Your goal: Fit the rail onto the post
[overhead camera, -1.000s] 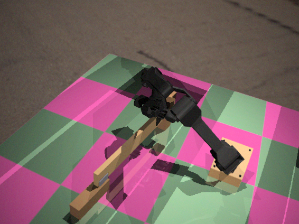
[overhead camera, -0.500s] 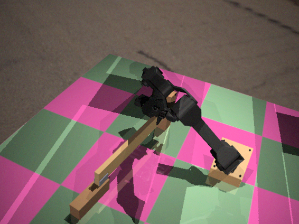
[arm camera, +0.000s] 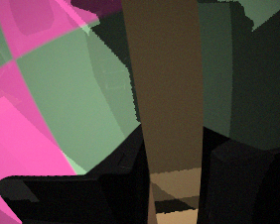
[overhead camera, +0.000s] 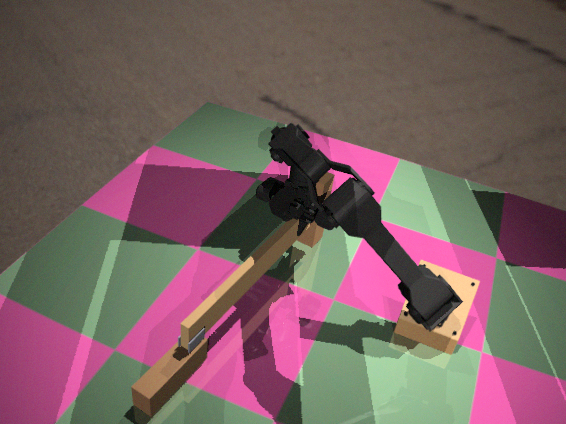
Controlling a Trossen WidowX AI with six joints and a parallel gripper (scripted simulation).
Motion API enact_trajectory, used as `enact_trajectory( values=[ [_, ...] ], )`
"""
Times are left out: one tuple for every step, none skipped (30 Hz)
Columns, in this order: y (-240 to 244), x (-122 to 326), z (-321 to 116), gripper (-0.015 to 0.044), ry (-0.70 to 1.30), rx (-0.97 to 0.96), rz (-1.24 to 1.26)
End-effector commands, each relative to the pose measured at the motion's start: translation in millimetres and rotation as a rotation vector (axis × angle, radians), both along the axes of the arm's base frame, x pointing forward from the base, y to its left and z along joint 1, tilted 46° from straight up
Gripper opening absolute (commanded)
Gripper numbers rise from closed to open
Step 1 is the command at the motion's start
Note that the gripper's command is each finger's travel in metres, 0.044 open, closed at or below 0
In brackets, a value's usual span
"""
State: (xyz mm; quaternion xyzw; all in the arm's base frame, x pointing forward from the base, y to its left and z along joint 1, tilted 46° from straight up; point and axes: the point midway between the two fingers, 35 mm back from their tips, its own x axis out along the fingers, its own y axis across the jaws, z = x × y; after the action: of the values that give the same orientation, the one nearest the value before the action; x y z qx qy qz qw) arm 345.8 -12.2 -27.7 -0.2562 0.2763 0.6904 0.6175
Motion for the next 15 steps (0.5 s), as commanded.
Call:
enact_trajectory(
  values=[
    [-3.8,1.6,-0.1,0.0000,-0.008,-0.001,-0.005],
    [-3.9,1.6,-0.4,0.0000,-0.008,-0.001,-0.005],
    [-4.1,1.6,-0.6,0.0000,-0.008,-0.001,-0.005],
    [-4.3,1.6,-0.9,0.0000,-0.008,-0.001,-0.005],
    [-4.4,1.6,-1.2,0.0000,-0.008,-0.001,-0.005],
    [-4.6,1.6,-1.5,0.0000,-0.008,-0.001,-0.005],
    [-4.7,1.6,-1.8,0.0000,-0.008,-0.001,-0.005],
    [-4.8,1.6,-2.0,0.0000,-0.008,-0.001,-0.005],
    [-4.9,1.6,-2.3,0.0000,-0.008,-0.001,-0.005],
    [-5.0,1.6,-2.6,0.0000,-0.008,-0.001,-0.005],
    [-5.1,1.5,-2.9,0.0000,-0.008,-0.001,-0.005],
    [-5.1,1.5,-3.2,0.0000,-0.008,-0.001,-0.005],
    [-5.2,1.5,-3.5,0.0000,-0.008,-0.001,-0.005],
    [-5.2,1.5,-3.7,0.0000,-0.008,-0.001,-0.005],
    [-5.2,1.5,-3.9,0.0000,-0.008,-0.001,-0.005]
  ],
)
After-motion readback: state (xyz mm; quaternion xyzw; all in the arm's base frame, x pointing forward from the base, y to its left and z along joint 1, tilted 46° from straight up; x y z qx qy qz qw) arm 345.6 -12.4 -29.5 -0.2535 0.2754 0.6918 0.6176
